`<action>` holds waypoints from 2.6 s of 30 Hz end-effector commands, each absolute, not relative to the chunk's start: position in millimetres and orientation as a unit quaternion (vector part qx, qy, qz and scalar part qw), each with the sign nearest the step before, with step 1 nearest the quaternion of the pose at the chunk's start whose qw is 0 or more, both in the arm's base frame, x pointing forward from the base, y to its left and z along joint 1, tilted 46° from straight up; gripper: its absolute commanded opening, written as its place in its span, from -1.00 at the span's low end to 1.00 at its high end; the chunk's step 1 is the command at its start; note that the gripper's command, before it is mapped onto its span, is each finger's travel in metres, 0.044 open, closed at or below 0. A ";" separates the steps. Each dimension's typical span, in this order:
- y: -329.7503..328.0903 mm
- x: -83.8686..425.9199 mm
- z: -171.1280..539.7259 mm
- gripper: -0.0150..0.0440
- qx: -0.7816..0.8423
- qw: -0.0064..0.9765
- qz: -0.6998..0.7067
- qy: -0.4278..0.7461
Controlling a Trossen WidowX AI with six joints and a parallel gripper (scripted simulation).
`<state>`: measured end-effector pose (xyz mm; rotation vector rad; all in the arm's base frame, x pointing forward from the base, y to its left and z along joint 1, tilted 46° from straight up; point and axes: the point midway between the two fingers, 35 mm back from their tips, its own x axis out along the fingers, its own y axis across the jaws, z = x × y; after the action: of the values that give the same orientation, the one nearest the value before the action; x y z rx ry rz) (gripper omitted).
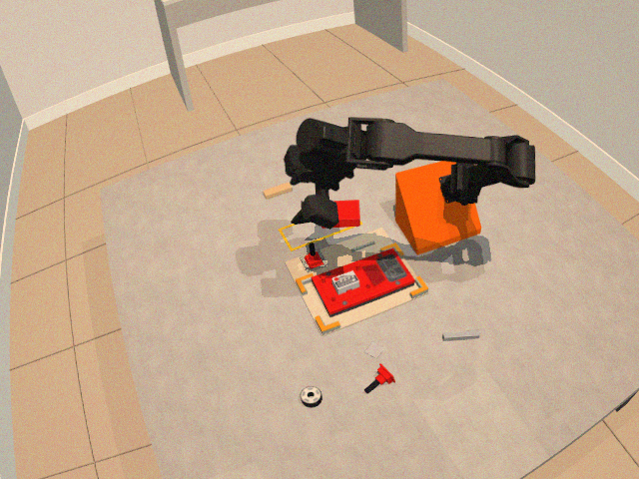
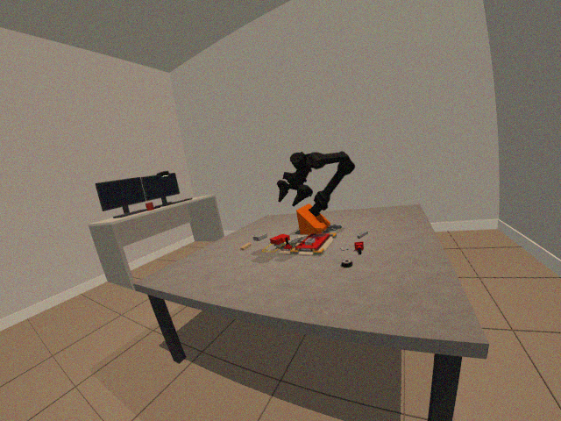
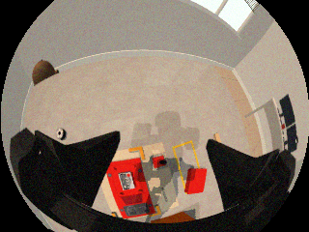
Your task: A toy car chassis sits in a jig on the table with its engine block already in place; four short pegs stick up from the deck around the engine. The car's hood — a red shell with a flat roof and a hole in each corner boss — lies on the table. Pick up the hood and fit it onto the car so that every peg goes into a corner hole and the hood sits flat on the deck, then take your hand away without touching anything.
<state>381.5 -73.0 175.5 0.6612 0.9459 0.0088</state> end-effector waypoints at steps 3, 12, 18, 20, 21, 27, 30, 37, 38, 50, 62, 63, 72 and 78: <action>-90.3 371.6 121.5 1.00 0.327 0.795 -0.014 0.510; -104.6 348.5 51.1 1.00 0.332 0.737 0.009 0.589; -107.7 318.4 -6.1 1.00 0.343 0.682 0.063 0.642; -106.7 306.4 -23.0 1.00 0.350 0.664 0.083 0.656; -105.8 299.9 -31.1 1.00 0.354 0.655 0.094 0.661; -97.0 264.7 -68.0 1.00 0.382 0.607 0.153 0.680; -96.4 263.0 -68.7 1.00 0.383 0.605 0.155 0.680; -94.5 261.0 -69.2 1.00 0.383 0.605 0.155 0.680; -94.1 261.0 -69.6 1.00 0.383 0.605 0.155 0.680; -88.9 261.7 -75.1 1.00 0.383 0.606 0.155 0.680; -83.5 262.1 -80.5 1.00 0.383 0.606 0.155 0.680; -83.1 262.1 -81.0 1.00 0.383 0.606 0.155 0.680; -79.0 262.3 -84.9 1.00 0.383 0.606 0.155 0.680; -76.2 262.3 -87.5 1.00 0.383 0.606 0.155 0.680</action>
<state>262.8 -78.6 -84.9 0.8766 1.5713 0.3583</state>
